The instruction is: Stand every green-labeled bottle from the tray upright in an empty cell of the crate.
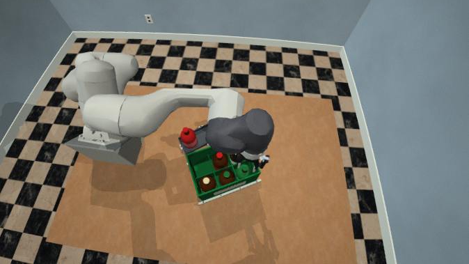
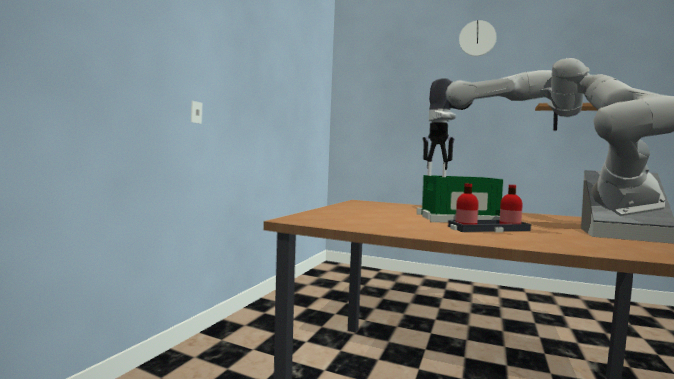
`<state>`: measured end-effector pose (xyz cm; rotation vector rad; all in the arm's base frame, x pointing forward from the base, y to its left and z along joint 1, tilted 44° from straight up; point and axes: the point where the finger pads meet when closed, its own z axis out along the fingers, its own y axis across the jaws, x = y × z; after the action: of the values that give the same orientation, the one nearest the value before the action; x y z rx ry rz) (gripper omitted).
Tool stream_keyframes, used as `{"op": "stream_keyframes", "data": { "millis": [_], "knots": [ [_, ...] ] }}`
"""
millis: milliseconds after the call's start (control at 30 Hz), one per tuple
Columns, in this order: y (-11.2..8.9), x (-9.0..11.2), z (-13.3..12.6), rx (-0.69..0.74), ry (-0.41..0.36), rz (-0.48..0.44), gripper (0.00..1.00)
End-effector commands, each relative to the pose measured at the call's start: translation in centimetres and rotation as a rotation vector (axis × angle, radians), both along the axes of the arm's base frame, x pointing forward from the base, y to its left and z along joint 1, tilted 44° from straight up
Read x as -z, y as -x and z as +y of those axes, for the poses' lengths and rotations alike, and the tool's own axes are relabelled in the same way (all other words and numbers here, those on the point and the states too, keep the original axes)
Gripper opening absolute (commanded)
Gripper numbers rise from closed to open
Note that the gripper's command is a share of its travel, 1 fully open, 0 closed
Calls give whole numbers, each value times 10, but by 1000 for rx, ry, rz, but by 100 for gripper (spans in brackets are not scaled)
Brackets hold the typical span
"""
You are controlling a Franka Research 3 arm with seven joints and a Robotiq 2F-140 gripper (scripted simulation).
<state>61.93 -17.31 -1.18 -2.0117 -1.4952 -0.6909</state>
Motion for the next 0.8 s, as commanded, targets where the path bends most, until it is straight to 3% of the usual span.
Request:
{"op": "stream_keyframes", "data": {
  "millis": [0,767],
  "knots": [
    [2,-7,-7,-3,-3,1,38],
    [6,-38,-36,-3,-3,1,38]
  ]
}}
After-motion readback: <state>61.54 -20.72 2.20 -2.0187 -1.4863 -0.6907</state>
